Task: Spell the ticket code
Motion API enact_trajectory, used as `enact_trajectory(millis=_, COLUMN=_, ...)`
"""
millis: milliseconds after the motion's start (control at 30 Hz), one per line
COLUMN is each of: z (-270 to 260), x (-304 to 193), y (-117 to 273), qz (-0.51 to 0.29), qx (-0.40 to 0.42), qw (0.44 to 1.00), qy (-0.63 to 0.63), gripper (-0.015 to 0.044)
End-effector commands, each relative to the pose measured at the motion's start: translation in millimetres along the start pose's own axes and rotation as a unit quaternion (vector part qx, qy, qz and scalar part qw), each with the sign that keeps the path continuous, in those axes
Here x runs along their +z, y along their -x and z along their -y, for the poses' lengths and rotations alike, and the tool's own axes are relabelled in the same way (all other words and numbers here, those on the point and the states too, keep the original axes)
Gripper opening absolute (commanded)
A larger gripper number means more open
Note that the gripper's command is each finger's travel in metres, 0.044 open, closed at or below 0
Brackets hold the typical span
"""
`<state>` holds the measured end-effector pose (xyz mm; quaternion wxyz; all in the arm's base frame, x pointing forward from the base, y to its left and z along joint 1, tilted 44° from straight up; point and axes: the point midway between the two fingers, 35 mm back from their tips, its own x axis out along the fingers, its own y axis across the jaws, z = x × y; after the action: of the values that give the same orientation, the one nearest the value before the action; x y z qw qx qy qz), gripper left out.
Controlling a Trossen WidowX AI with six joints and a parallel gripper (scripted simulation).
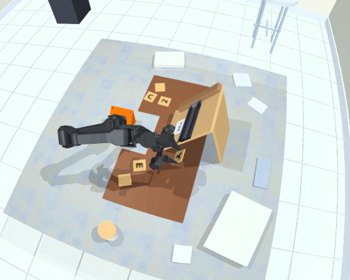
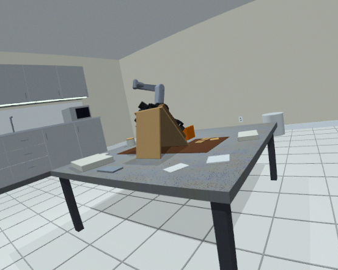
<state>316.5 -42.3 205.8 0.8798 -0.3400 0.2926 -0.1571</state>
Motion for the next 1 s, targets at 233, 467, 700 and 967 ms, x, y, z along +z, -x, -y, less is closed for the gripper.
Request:
enact_trajectory(millis=233, z=-6, x=-1, y=0, qz=-0.002, qx=-0.001, qw=1.0, qy=-0.003, gripper=0.0)
enact_trajectory(millis=467, z=-9, x=-1, y=0, qz=-0.002, qx=-0.001, qw=1.0, qy=-0.003, gripper=0.0)
enact_trajectory(millis=700, z=-13, x=-1, y=0, qz=-0.002, qx=-0.001, qw=1.0, qy=-0.003, gripper=0.0)
enact_trajectory(millis=967, z=-17, x=-1, y=0, qz=-0.002, qx=-0.001, qw=1.0, qy=-0.003, gripper=0.0)
